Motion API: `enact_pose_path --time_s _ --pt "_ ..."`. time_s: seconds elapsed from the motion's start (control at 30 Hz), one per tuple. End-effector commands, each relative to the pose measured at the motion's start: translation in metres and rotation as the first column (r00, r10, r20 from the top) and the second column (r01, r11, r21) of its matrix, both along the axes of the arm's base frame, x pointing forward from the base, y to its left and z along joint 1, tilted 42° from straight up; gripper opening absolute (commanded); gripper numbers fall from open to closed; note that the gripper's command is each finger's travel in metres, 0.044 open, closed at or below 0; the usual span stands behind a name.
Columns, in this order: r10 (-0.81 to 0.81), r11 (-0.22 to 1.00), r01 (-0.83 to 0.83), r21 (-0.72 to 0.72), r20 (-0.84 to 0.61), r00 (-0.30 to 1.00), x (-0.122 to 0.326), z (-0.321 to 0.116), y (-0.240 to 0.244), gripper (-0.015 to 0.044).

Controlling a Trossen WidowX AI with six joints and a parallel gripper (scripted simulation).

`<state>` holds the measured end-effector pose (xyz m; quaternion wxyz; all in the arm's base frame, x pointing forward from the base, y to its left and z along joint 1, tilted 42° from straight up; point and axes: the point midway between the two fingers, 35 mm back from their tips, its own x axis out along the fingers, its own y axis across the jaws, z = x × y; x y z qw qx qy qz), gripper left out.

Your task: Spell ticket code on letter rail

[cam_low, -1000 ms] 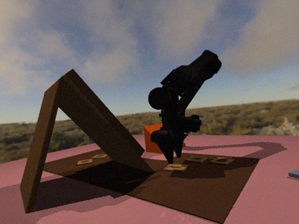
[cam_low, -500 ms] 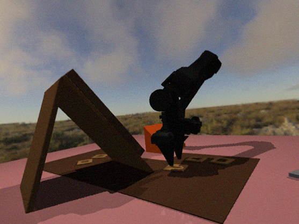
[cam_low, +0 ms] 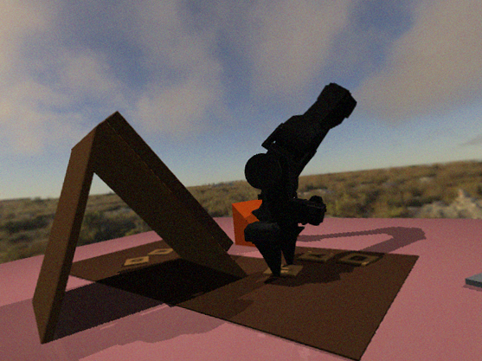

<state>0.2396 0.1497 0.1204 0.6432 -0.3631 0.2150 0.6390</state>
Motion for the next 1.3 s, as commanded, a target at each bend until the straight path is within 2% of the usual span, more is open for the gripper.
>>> enact_pose_path --time_s 0.0,0.27,0.33,0.7,0.97,1.27 --pt "-0.003 1.0 0.003 -0.005 -0.004 1.0 -0.0002 -0.0023 0.0003 0.034" --pt "-0.003 1.0 0.003 -0.005 -0.004 1.0 -0.0002 -0.0023 0.0003 0.034" --pt "-0.003 1.0 0.003 -0.005 -0.004 1.0 -0.0001 -0.0023 0.0003 0.0288" --pt "-0.003 1.0 0.003 -0.005 -0.004 1.0 -0.0003 -0.0023 0.0003 0.0214" --pt "-0.003 1.0 0.003 -0.005 -0.004 1.0 -0.0014 0.0025 -0.0033 0.0004" --pt "-0.003 1.0 0.003 -0.005 -0.004 1.0 -0.002 0.006 -0.0072 0.0"
